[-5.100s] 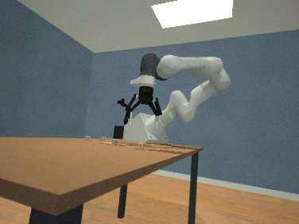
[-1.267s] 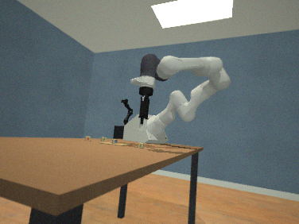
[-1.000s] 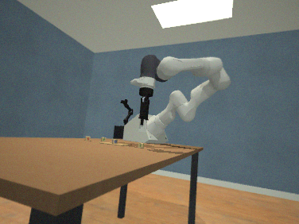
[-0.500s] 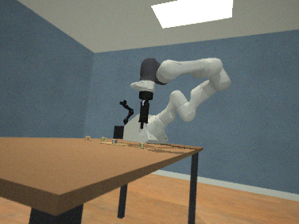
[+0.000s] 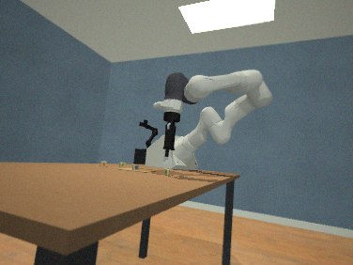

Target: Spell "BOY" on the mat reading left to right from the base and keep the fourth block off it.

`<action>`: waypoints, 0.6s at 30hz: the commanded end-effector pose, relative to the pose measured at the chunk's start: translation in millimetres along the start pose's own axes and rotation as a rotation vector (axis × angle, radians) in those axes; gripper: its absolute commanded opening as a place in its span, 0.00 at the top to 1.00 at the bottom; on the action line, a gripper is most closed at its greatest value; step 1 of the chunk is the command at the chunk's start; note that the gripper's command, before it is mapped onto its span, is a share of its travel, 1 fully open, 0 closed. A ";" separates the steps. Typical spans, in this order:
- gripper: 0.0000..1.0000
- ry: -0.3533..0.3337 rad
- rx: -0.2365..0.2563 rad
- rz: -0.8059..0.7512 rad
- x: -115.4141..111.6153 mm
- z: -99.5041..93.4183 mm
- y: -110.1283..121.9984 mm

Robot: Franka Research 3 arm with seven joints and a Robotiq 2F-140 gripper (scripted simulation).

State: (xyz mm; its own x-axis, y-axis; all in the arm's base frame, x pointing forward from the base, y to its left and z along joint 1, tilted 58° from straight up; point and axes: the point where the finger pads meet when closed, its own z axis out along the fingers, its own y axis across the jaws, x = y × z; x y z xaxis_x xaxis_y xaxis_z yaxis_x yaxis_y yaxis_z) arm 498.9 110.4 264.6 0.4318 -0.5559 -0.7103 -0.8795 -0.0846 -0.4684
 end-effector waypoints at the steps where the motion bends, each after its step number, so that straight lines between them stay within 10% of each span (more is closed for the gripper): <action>1: 0.63 0.003 0.004 -0.005 1.9 4.8 -0.2; 18: 0.63 0.003 0.004 -0.005 1.9 9.6 -0.2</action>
State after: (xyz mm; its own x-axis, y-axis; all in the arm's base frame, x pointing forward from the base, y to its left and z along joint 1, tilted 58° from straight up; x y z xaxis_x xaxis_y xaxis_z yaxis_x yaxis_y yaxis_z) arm 501.9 116.1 260.3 0.4337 -0.5585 -0.7071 -0.8775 -0.0833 -0.4723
